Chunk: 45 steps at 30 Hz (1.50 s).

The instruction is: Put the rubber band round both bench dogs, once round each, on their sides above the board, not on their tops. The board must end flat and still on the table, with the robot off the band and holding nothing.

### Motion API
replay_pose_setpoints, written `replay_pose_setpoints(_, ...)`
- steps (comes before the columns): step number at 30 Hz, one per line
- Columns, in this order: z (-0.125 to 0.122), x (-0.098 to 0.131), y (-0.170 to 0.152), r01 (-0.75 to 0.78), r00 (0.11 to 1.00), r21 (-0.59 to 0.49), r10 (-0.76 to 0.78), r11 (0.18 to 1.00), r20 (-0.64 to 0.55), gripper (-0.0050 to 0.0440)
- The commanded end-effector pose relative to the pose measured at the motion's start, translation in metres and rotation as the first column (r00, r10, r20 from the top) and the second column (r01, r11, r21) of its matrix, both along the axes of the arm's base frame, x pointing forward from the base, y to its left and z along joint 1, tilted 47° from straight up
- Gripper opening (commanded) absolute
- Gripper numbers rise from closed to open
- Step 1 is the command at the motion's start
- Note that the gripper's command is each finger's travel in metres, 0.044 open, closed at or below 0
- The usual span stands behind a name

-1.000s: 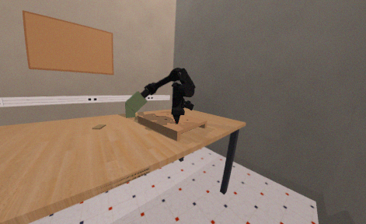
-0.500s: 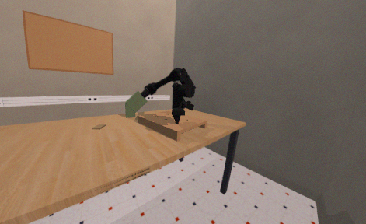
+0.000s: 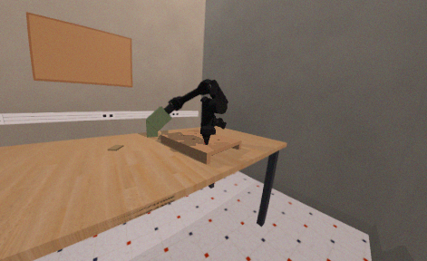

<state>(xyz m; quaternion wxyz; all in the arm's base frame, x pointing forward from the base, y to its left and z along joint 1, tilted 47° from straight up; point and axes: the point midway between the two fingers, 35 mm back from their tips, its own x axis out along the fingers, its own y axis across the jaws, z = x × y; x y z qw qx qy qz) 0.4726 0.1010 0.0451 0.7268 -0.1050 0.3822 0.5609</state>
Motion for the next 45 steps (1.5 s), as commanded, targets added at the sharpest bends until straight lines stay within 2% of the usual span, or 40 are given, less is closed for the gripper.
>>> replay_pose_setpoints(1, 0.007, 0.01, -0.003, 0.011, 0.999, -0.008, -0.011, 1.0, 0.033, 0.008)
replay_pose_setpoints(8, 0.003, 0.012, -0.003, 0.016, 1.0, -0.011, -0.016, 1.0, 0.027, 0.008)
replay_pose_setpoints(12, 0.02, 0.012, -0.007, 0.013, 0.998, -0.005, -0.012, 1.0, 0.061, 0.008)
replay_pose_setpoints(20, 0.036, 0.01, -0.025, 0.013, 0.998, -0.008, -0.013, 1.0, 0.061, 0.008)
replay_pose_setpoints(35, 0.045, 0.006, -0.042, 0.012, 0.999, -0.009, -0.012, 1.0, 0.044, 0.008)
replay_pose_setpoints(40, 0.052, -0.006, -0.08, 0.014, 0.999, -0.025, -0.013, 1.0, 0.053, 0.008)
replay_pose_setpoints(42, 0.052, -0.006, -0.08, 0.014, 0.999, -0.025, -0.013, 1.0, 0.053, 0.008)
replay_pose_setpoints(45, 0.052, -0.02, -0.111, 0.014, 0.999, -0.024, -0.013, 1.0, 0.044, 0.008)
